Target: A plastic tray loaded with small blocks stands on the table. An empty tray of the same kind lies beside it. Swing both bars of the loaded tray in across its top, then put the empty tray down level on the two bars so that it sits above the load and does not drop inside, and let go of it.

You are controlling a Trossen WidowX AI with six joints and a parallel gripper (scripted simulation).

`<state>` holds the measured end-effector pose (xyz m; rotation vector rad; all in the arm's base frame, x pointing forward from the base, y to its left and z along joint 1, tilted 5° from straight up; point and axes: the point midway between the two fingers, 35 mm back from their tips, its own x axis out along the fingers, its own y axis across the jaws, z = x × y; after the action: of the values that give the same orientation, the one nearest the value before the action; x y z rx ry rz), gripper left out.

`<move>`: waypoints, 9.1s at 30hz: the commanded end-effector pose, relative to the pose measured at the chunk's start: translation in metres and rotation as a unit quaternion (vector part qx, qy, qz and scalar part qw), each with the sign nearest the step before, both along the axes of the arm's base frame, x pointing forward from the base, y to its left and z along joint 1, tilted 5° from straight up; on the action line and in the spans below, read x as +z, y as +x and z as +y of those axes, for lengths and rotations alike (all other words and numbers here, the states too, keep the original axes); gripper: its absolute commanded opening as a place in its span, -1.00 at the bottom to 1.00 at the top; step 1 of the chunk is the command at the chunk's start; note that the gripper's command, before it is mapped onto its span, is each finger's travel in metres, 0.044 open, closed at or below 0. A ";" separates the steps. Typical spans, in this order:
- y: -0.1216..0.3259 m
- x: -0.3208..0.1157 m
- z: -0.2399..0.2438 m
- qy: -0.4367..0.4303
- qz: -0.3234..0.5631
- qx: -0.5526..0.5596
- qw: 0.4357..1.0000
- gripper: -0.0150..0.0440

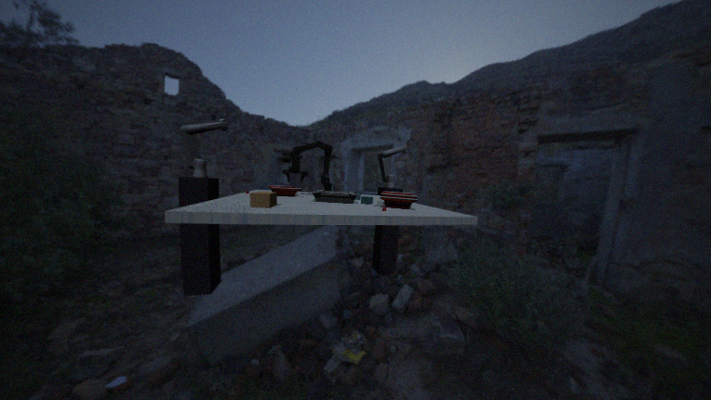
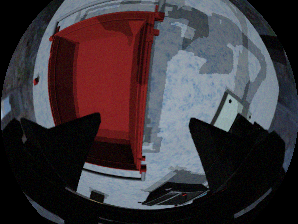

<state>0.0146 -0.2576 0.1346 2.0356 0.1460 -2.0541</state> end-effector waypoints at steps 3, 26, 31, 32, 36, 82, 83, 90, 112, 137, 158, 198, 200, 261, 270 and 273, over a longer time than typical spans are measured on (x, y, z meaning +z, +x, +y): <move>0.000 -0.006 -0.001 -0.003 -0.004 -0.009 1.000 1.00; 0.003 -0.083 -0.009 -0.003 -0.004 -0.009 1.000 1.00; 0.003 -0.083 -0.009 -0.003 -0.004 -0.009 1.000 0.75; 0.003 -0.083 -0.009 -0.003 -0.004 -0.009 1.000 0.70; 0.003 -0.083 -0.009 -0.003 -0.004 -0.009 1.000 0.50; 0.003 -0.039 -0.008 -0.003 -0.004 -0.009 1.000 -0.49; 0.002 -0.034 -0.007 -0.003 -0.004 -0.009 1.000 -0.49; 0.002 -0.004 -0.001 -0.003 -0.004 -0.009 1.000 -0.49; 0.003 0.031 -0.021 -0.004 -0.004 -0.009 1.000 -0.49; 0.005 0.100 -0.053 -0.006 -0.004 -0.009 1.000 -0.49; 0.005 0.100 -0.053 -0.006 -0.004 -0.009 1.000 -0.49; 0.127 0.094 -0.023 0.003 0.002 0.134 0.991 -0.49; 0.133 0.093 -0.020 0.003 0.002 0.142 0.990 -0.49; 0.284 0.082 0.142 0.007 0.021 0.384 0.923 -0.49; 0.295 0.080 0.173 0.006 0.024 0.419 0.908 -0.49; 0.298 0.080 0.184 0.005 0.025 0.430 0.903 -0.49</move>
<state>0.3091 -0.0808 0.2095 1.4971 0.8970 -1.5374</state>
